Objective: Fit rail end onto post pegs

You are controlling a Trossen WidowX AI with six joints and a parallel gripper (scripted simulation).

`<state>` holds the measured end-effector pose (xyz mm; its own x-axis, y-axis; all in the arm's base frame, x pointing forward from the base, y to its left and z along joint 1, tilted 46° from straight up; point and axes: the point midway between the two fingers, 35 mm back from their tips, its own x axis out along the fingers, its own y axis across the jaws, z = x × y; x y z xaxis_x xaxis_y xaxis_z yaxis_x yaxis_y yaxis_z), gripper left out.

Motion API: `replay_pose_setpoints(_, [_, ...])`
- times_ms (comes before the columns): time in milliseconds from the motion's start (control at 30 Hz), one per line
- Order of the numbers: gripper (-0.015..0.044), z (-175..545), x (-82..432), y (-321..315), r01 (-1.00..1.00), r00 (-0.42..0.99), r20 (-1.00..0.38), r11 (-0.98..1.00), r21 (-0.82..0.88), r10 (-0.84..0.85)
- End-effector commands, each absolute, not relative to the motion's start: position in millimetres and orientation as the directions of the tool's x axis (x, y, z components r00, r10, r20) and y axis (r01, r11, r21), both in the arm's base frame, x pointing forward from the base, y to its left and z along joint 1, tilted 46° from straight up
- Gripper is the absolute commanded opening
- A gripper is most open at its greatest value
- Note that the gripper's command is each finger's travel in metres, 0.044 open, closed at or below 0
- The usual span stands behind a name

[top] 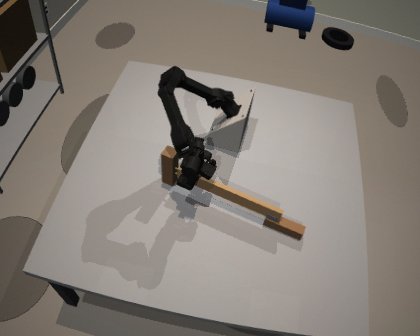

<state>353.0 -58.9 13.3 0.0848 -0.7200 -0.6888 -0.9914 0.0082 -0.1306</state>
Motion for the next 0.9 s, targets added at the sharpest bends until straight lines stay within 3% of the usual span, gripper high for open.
replay_pose_setpoints(0, [0.0000, 14.9, 353.4, -57.5, -0.991, 0.089, -0.690, 0.004, -0.132, -0.718])
replay_pose_setpoints(867, [0.0000, 19.2, 353.1, -64.6, -0.991, 0.089, -0.690, 0.004, -0.132, -0.719])
